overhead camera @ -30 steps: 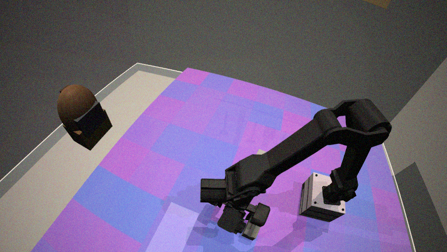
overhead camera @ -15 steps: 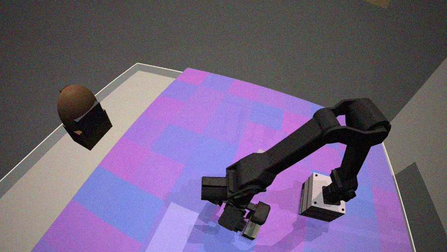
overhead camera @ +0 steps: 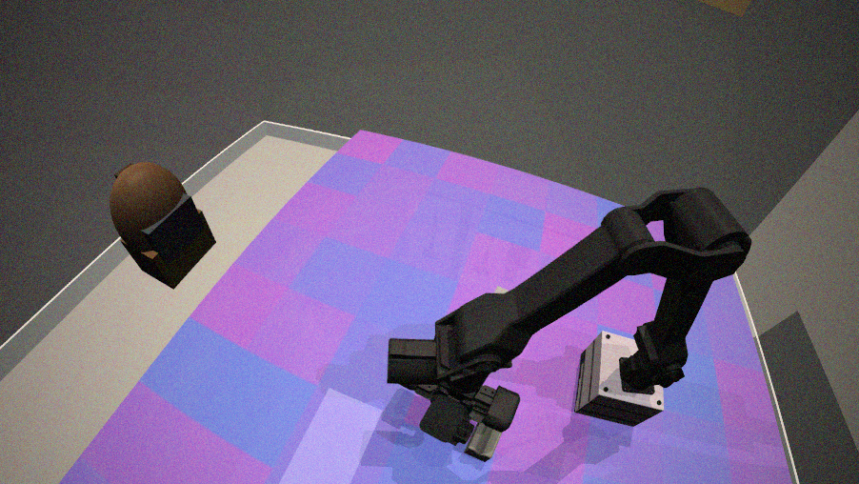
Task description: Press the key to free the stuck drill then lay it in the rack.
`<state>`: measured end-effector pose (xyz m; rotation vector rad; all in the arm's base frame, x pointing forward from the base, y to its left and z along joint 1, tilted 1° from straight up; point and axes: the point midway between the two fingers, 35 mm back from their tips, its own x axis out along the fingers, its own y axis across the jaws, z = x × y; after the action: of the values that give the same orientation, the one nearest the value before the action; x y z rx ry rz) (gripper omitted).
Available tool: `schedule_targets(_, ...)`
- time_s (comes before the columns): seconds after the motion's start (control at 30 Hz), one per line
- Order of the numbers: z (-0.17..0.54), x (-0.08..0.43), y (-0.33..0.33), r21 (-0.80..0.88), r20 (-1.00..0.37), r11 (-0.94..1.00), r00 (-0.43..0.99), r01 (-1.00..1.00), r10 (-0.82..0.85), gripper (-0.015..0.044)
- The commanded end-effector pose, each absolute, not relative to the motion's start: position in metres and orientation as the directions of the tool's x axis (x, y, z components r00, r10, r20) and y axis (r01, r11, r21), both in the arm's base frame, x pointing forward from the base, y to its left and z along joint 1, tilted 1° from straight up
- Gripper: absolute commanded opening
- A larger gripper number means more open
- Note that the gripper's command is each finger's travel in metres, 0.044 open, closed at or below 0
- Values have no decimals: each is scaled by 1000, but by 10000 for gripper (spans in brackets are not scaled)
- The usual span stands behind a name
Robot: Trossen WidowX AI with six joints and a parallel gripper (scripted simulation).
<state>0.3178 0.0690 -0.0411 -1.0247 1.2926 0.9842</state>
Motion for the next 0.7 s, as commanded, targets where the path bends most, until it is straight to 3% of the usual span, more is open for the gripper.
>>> schedule_targets(0.0,-41,318,69,-38,-999,265,39,-963,-1,99)
schedule_targets(0.1,-41,318,69,-38,-999,265,39,-963,-1,20)
schedule_targets(0.2,-41,318,69,-38,-999,265,39,-963,-1,0)
schedule_targets(0.67,-39,317,70,-37,-999,263,37,-964,-3,0)
